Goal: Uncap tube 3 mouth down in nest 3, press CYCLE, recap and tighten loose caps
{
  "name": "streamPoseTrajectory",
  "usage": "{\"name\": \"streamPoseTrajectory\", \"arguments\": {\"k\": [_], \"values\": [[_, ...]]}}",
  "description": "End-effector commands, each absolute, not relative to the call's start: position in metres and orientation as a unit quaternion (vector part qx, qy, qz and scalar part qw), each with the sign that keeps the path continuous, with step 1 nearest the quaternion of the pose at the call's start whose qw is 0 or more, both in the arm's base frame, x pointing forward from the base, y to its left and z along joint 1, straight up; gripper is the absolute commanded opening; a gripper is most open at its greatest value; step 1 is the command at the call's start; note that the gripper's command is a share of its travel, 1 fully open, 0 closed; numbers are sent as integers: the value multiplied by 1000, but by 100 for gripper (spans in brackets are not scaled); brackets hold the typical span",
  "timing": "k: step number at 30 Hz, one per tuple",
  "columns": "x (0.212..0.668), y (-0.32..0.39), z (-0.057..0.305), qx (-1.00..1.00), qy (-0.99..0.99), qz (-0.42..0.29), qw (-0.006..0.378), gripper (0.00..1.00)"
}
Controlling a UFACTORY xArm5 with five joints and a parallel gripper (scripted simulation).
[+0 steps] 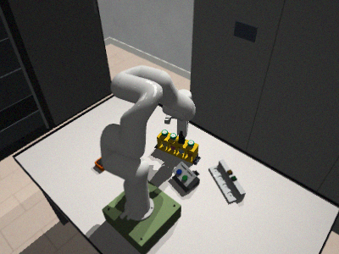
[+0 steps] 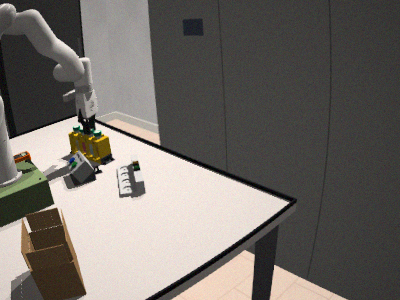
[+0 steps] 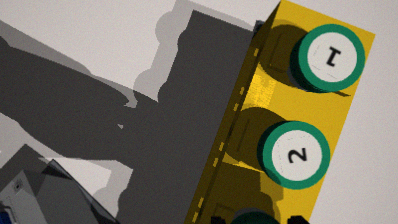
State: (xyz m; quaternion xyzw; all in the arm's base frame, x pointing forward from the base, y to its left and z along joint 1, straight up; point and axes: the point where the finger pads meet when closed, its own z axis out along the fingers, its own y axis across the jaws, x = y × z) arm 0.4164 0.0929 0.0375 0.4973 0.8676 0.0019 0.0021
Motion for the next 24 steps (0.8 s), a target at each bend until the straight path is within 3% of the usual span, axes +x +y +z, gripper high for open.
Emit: {"name": "streamPoseTrajectory", "arguments": {"k": [1,12,13,24], "values": [[418,93,39,383,924,1,5,0],[418,93,39,303,953,1,5,0],[418,93,39,303,953,1,5,46],[418,93,39,303,953,1,5,46]]}}
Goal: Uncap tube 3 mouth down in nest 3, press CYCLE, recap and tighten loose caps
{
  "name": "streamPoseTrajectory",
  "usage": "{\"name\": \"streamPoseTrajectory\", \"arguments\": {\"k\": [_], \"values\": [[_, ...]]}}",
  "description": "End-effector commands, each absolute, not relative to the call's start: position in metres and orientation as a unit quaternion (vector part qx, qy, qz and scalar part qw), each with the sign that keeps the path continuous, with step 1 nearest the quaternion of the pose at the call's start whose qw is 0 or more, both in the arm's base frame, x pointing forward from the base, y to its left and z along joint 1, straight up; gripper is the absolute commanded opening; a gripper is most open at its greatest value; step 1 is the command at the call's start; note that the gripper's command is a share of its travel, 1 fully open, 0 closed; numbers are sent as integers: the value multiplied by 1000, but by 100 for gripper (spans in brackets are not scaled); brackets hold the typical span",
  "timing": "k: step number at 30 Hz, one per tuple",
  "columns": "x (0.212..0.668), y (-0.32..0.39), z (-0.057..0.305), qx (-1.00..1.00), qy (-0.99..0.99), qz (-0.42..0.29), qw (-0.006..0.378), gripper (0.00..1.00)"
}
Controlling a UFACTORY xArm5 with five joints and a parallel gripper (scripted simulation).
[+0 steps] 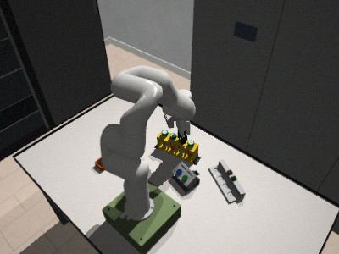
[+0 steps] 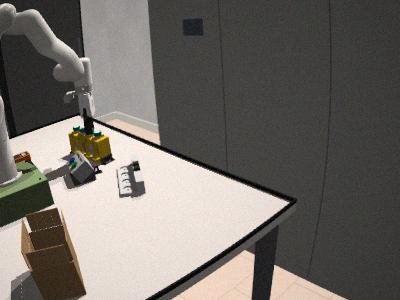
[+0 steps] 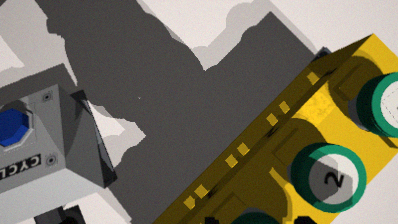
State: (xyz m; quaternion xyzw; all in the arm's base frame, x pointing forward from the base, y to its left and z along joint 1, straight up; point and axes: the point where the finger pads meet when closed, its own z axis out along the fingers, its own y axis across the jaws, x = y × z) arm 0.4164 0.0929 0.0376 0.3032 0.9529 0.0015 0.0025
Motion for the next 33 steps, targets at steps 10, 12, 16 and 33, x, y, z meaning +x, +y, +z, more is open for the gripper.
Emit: {"name": "streamPoseTrajectory", "arguments": {"k": [10,12,16,33], "values": [[418,93,39,550,835,2,4,46],[418,93,39,593,805,2,4,46],[418,93,39,654,756,3,4,46],[418,93,39,888,459,4,3,46]]}}
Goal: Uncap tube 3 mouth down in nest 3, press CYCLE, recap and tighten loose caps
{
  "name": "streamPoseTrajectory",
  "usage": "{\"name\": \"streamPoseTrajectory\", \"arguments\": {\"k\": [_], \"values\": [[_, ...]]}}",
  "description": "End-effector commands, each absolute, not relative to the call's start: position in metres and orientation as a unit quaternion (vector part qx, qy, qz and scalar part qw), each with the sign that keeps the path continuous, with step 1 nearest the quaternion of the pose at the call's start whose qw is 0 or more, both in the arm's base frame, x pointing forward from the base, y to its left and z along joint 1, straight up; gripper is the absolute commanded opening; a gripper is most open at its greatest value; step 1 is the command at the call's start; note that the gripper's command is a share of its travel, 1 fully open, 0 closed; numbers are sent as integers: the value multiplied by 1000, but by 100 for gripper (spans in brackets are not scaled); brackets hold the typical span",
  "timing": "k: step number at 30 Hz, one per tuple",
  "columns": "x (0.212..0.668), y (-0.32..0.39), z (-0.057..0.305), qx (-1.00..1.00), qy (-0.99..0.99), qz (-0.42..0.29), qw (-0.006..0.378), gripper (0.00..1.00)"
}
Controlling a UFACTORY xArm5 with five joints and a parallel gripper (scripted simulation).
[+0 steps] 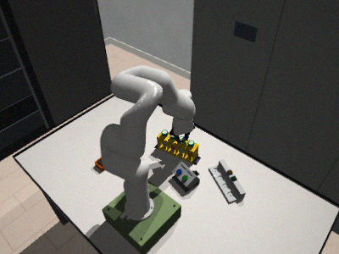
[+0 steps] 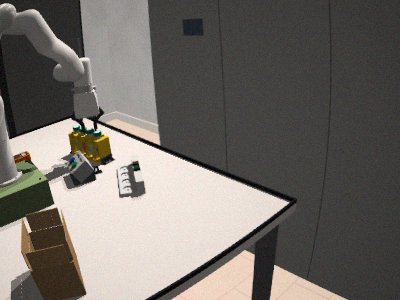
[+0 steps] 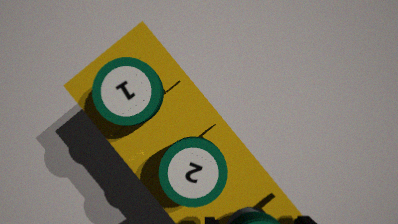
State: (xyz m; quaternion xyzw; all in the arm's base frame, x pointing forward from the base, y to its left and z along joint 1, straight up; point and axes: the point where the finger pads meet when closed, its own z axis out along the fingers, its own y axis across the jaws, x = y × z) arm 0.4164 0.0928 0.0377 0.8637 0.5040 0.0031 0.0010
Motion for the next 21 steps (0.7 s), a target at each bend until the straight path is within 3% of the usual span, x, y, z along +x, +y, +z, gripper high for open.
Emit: {"name": "streamPoseTrajectory", "arguments": {"k": [1,4,5,21], "values": [[418,93,39,888,459,4,3,46],[418,93,39,888,459,4,3,46],[418,93,39,888,459,4,3,0],[418,93,39,864,503,4,3,0]]}}
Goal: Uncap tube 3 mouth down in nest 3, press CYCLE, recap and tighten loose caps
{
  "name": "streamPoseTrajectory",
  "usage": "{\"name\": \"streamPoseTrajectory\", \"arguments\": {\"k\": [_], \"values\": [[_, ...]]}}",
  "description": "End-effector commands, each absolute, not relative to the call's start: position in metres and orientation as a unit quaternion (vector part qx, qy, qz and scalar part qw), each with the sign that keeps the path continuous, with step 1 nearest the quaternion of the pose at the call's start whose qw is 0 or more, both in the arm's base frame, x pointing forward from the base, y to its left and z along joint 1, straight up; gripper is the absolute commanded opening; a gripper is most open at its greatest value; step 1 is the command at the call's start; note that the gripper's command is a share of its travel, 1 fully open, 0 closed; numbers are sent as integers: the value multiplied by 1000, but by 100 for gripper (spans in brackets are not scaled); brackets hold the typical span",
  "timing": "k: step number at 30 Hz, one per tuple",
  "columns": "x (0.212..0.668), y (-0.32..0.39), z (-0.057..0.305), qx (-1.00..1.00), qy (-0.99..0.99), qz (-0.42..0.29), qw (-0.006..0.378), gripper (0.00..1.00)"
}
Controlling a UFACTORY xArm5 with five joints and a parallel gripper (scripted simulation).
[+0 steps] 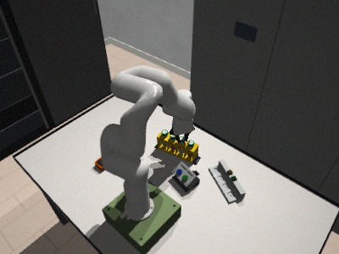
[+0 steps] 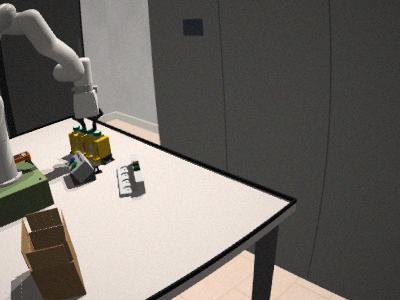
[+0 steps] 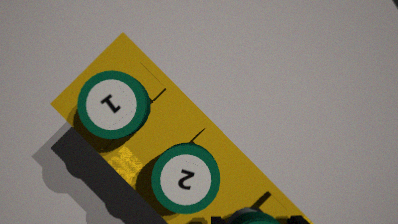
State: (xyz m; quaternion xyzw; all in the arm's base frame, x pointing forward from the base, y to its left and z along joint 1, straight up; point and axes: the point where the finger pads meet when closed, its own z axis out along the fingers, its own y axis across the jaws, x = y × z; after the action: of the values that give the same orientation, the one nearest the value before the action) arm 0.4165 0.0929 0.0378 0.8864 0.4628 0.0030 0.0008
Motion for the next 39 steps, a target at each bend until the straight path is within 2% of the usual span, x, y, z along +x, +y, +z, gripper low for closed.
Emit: {"name": "streamPoseTrajectory", "arguments": {"k": [1,12,25,33,39], "values": [[418,93,39,851,525,4,3,0],[418,93,39,713,701,3,4,0],[418,93,39,451,892,1,5,0],[418,93,40,313,950,1,5,0],[418,93,40,303,953,1,5,0]]}}
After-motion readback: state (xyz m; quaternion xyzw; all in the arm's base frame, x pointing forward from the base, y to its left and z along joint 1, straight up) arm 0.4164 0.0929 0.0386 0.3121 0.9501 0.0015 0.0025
